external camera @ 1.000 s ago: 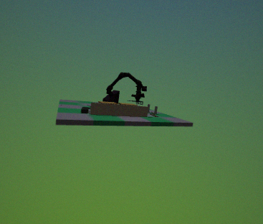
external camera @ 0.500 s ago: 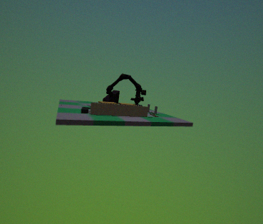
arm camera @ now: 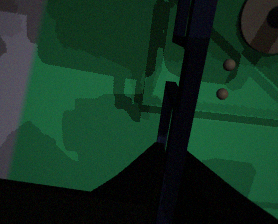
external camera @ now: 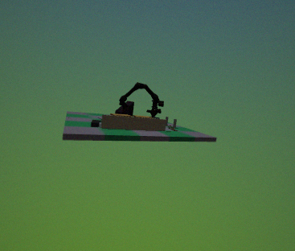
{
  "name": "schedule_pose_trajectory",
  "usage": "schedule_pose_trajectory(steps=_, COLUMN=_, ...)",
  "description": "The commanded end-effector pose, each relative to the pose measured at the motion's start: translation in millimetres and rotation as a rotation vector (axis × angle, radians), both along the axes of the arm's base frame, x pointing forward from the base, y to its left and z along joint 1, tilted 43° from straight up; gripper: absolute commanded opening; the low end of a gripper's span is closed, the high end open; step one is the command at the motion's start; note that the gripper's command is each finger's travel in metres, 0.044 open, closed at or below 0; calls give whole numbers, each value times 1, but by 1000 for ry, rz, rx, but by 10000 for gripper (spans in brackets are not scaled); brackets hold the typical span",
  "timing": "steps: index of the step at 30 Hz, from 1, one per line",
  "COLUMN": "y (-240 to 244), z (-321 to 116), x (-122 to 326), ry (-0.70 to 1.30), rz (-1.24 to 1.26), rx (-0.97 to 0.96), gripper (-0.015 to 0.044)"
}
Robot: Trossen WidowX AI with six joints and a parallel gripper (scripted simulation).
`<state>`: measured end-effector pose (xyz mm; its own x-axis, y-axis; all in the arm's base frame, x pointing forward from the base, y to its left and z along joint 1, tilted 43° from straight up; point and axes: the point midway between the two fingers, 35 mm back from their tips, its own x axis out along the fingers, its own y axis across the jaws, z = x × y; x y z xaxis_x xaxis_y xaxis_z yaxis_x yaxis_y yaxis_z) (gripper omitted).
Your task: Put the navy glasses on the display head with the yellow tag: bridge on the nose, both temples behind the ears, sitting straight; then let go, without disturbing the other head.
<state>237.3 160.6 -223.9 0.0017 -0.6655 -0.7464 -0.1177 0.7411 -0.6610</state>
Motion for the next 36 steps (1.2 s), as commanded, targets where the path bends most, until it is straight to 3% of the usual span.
schedule_pose_trajectory(steps=1, y=3, z=-2, x=-5, ry=1, rz=-1, rx=4, gripper=0)
schedule_pose_trajectory(steps=36, y=10, z=-8, x=-35, ry=3, rz=-1, rx=6, gripper=0)
